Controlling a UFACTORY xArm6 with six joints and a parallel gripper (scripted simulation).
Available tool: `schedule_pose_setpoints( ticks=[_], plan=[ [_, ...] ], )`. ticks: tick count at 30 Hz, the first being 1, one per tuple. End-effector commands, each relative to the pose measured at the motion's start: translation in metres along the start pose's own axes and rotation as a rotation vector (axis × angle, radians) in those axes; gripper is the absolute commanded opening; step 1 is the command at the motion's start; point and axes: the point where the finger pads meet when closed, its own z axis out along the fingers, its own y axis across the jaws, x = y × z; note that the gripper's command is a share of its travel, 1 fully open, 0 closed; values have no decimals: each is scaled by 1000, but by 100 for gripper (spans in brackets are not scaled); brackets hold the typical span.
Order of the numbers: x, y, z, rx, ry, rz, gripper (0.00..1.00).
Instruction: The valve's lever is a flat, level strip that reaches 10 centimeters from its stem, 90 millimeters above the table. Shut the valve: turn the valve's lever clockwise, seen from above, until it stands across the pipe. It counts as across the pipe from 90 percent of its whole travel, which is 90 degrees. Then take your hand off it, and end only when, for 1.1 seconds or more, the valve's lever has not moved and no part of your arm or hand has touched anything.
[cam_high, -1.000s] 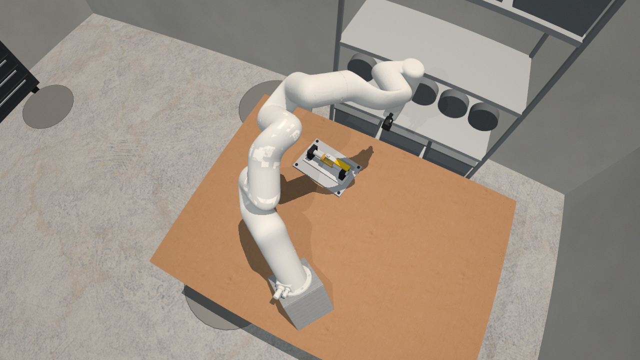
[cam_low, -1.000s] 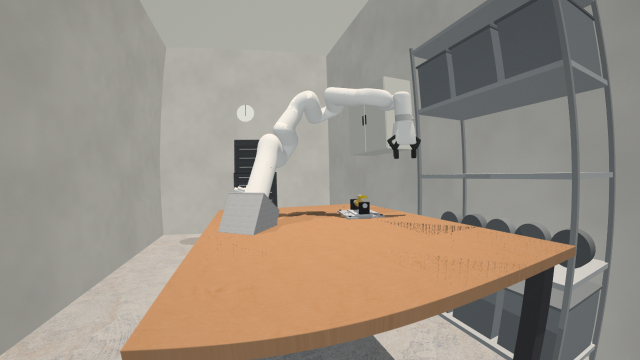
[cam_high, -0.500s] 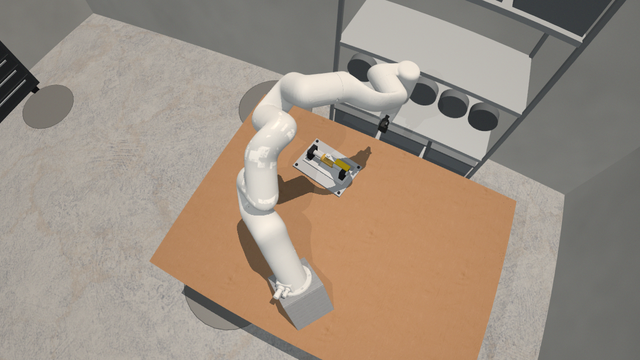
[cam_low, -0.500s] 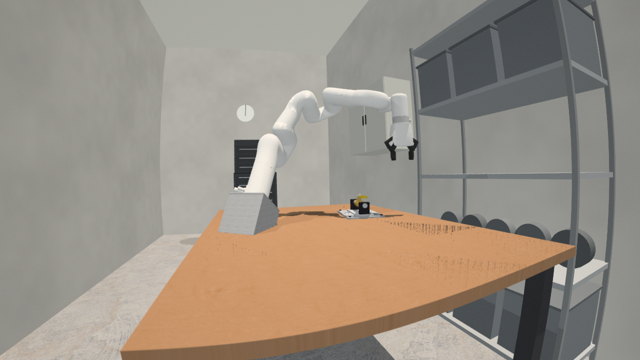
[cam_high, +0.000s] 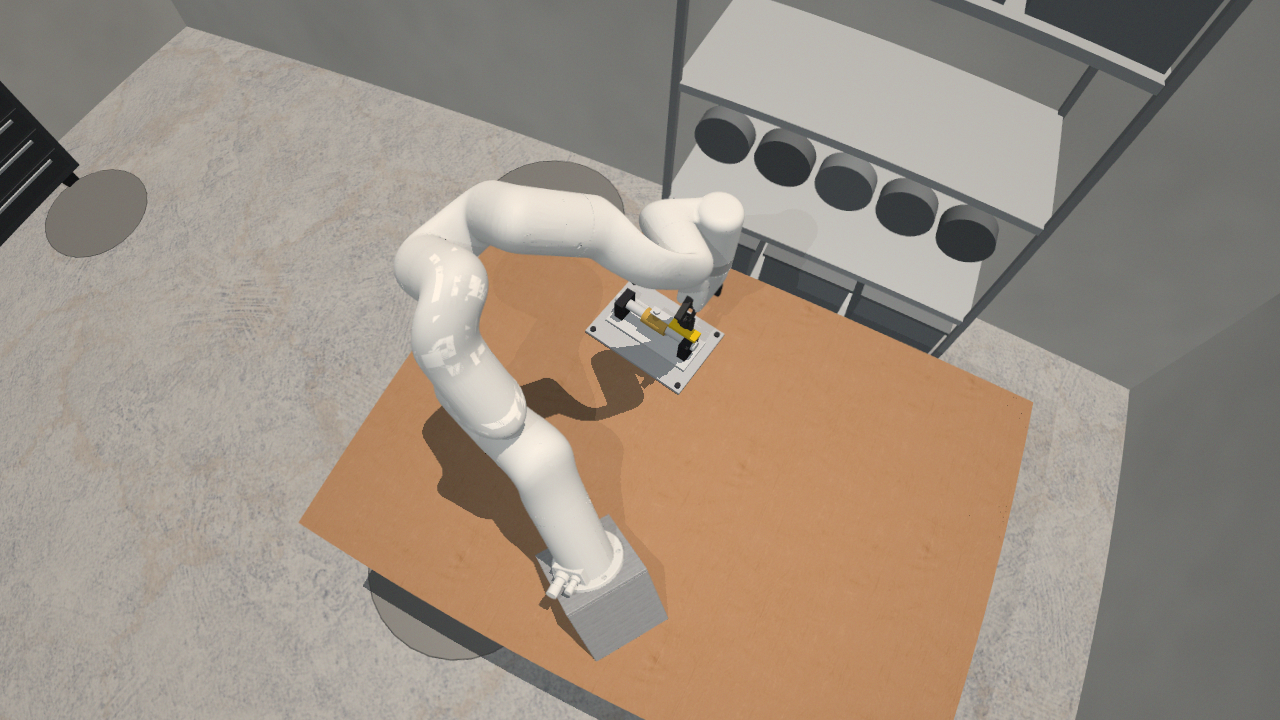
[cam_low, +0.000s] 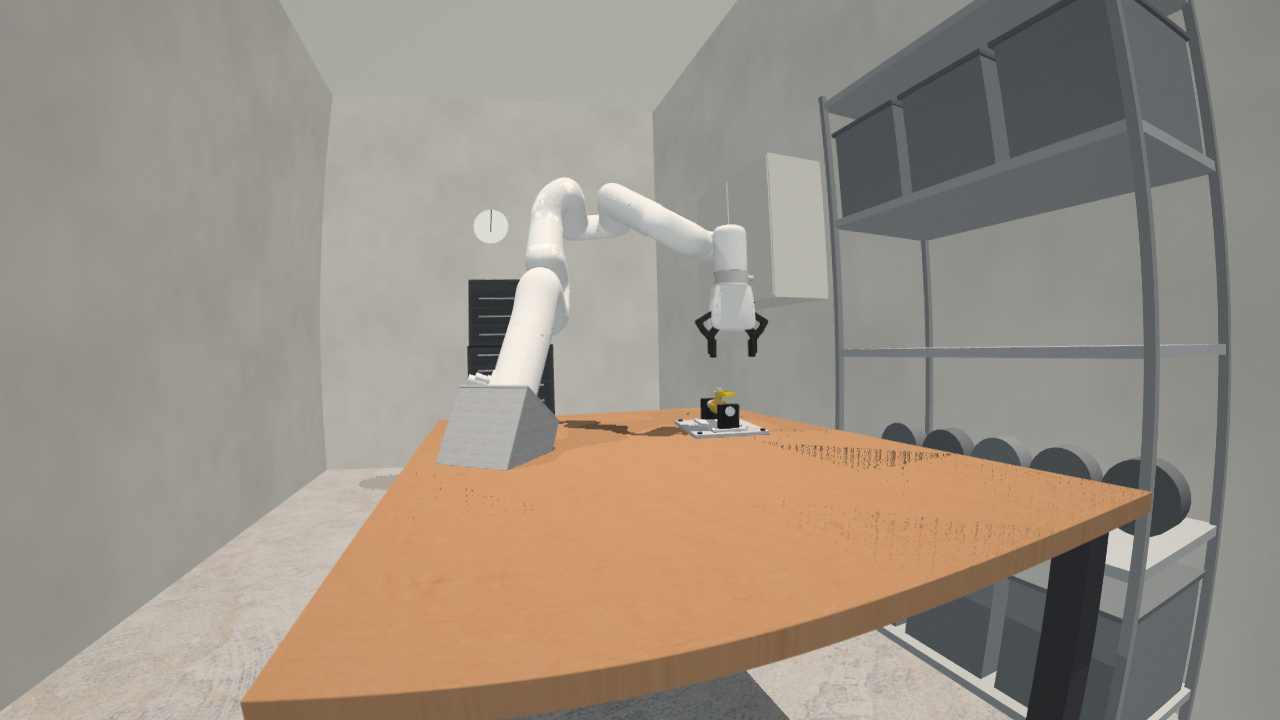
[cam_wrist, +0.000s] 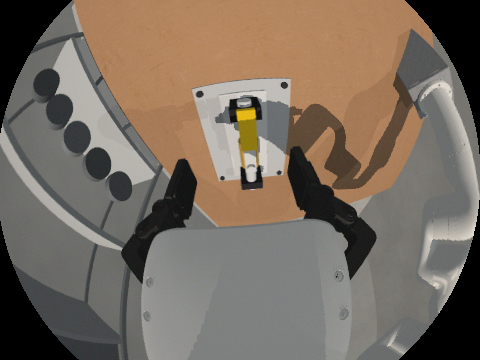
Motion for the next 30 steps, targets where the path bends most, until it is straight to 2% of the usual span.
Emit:
schedule_pose_setpoints(
  ticks=[1, 4, 5, 30],
  plan=[
    [-1, 11, 4, 4, 7, 4, 100],
    [-1, 11, 4, 4, 7, 4, 100],
    [-1, 11, 4, 4, 7, 4, 0],
    [-1, 11, 4, 4, 7, 4, 0]
  ],
)
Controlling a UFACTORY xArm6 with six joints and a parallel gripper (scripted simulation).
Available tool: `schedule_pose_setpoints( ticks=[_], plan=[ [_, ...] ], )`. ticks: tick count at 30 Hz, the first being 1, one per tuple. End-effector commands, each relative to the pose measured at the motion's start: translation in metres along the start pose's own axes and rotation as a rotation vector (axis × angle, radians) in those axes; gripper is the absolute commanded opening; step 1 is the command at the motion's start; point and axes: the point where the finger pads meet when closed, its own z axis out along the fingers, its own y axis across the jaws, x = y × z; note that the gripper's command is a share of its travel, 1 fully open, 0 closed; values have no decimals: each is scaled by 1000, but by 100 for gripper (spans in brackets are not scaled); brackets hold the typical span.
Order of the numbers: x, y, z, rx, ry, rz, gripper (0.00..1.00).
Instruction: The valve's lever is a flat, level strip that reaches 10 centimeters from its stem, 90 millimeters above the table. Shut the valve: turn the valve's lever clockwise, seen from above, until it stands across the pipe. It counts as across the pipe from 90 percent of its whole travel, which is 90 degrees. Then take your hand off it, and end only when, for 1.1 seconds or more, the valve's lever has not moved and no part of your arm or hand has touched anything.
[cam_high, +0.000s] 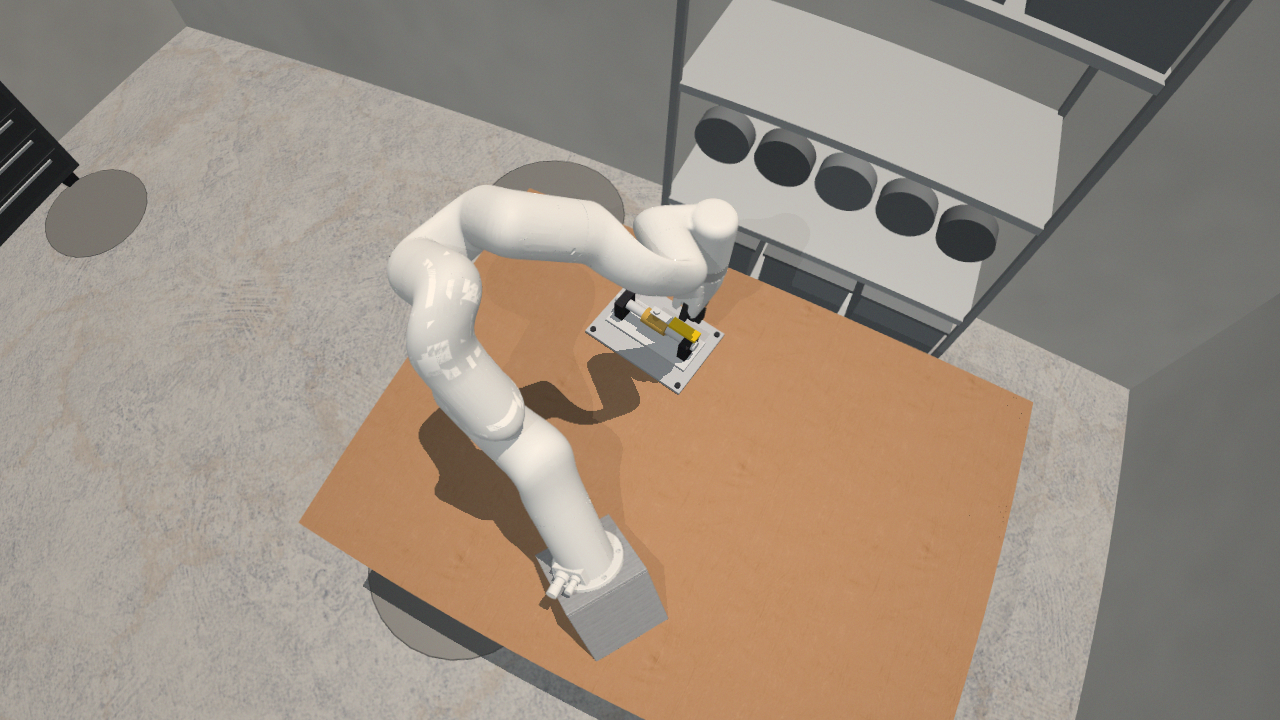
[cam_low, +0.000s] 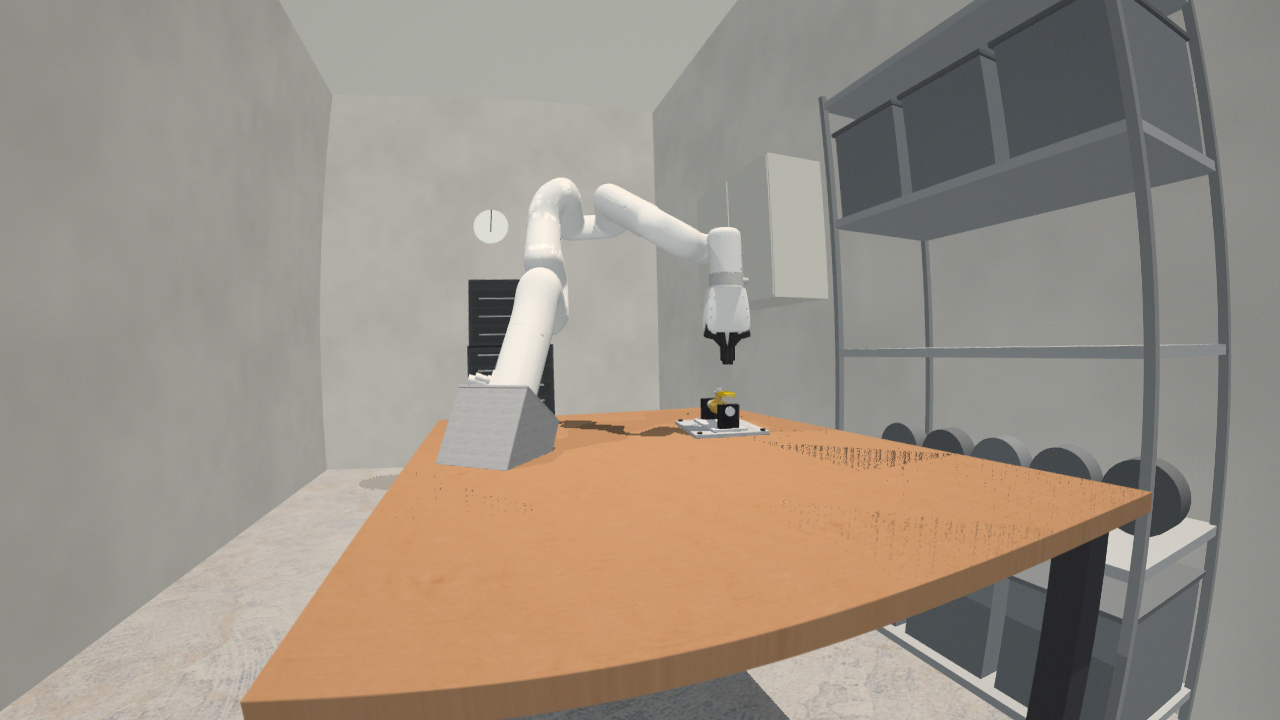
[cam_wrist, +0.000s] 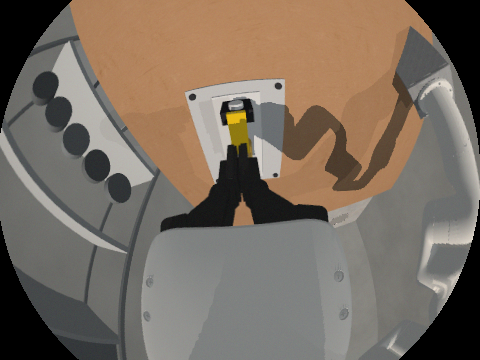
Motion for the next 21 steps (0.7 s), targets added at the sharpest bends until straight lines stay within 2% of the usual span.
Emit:
schedule_pose_setpoints(
  ticks=[1, 19, 20, 21],
  plan=[
    [0, -1, -1, 4, 1, -1, 0],
    [0, -1, -1, 4, 1, -1, 0],
    [0, -1, -1, 4, 1, -1, 68],
    [0, -1, -1, 4, 1, -1, 68]
  ],
)
